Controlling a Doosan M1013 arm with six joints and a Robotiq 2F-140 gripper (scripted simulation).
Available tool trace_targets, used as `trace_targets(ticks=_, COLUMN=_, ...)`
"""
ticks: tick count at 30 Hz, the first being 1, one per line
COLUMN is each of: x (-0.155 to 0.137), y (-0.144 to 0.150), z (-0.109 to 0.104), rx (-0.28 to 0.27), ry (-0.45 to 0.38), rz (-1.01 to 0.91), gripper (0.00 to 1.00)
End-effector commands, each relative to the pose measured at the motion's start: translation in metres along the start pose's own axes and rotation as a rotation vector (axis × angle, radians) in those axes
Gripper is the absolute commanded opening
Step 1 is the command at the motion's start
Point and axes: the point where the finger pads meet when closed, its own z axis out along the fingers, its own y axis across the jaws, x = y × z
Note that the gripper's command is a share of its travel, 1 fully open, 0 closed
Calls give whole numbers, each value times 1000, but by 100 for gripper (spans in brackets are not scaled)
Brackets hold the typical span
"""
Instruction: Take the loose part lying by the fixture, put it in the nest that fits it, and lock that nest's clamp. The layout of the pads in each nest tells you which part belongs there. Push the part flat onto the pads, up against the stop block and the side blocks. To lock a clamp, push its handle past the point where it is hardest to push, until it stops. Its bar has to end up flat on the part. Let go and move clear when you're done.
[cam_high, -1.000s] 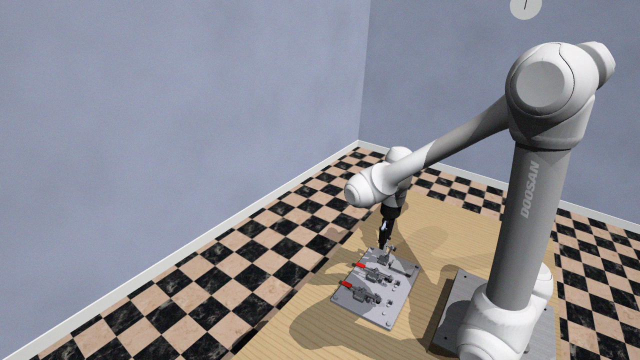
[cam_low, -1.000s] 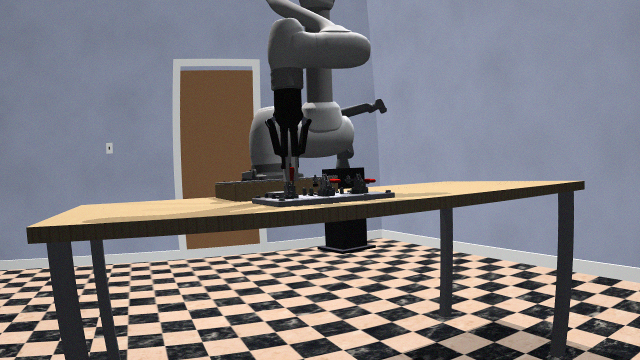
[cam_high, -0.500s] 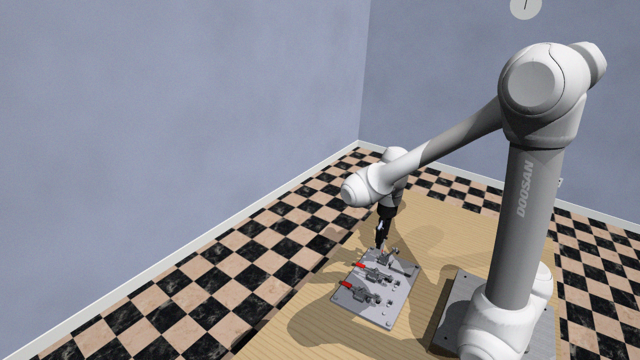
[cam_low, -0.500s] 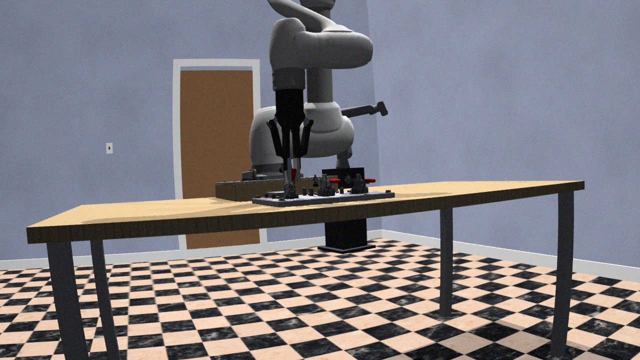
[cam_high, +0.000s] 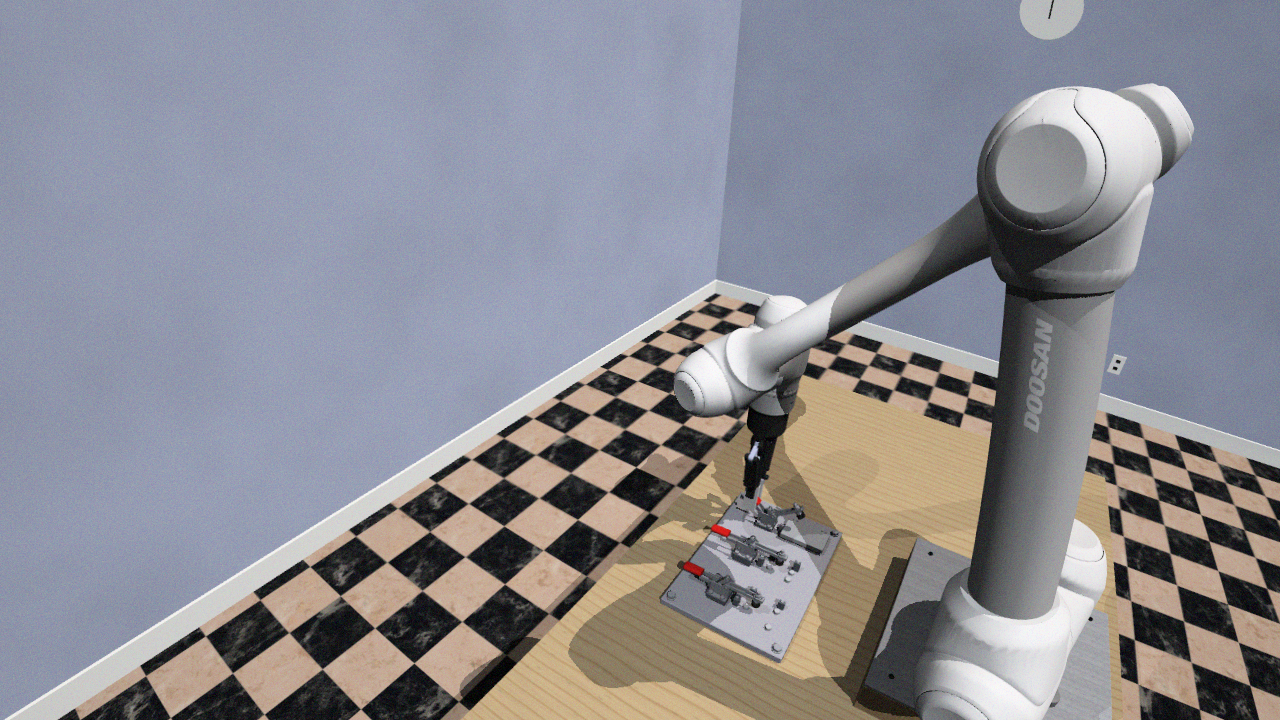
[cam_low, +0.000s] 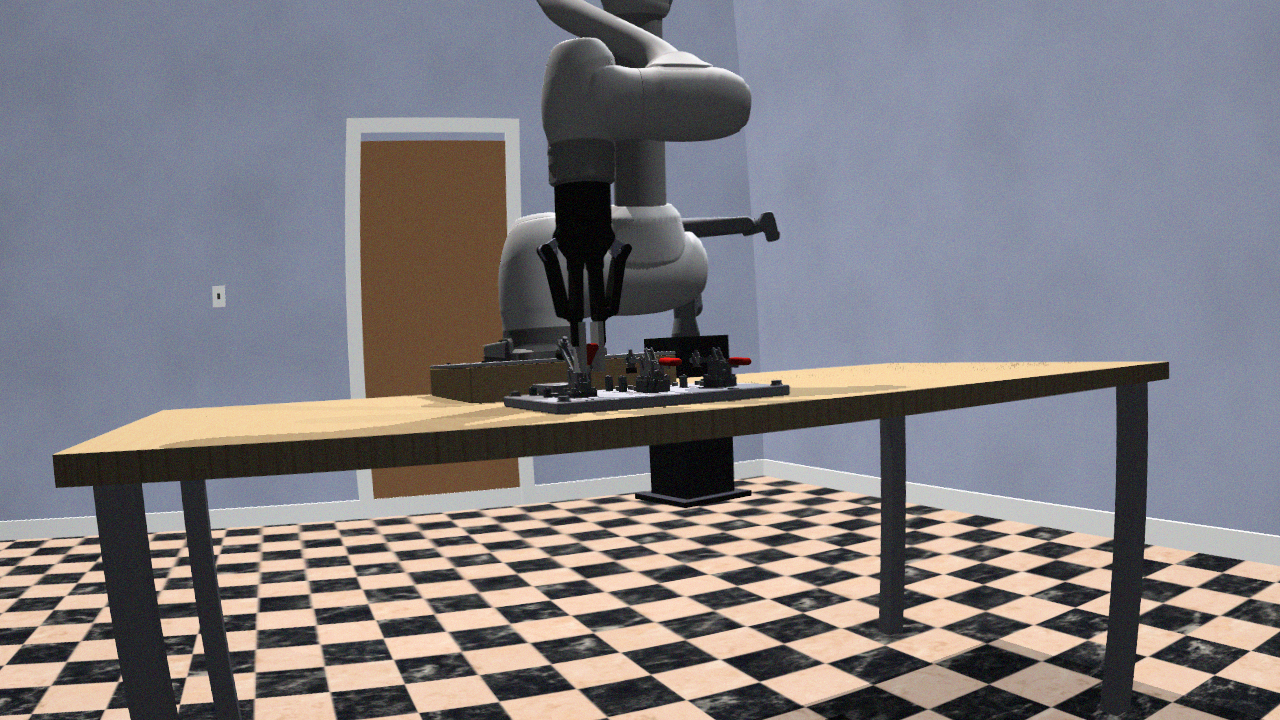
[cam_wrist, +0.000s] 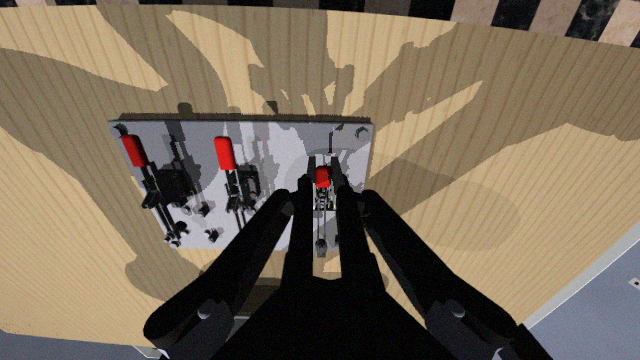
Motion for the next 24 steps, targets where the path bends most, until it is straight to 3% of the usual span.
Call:
trace_targets(ticks=1, x=5, y=-1, z=5, rx=2, ry=3, rz=5, gripper=10)
trace_targets(ticks=24, x=13, y=-1, z=18, rx=2, ry=3, rz=5, gripper=10)
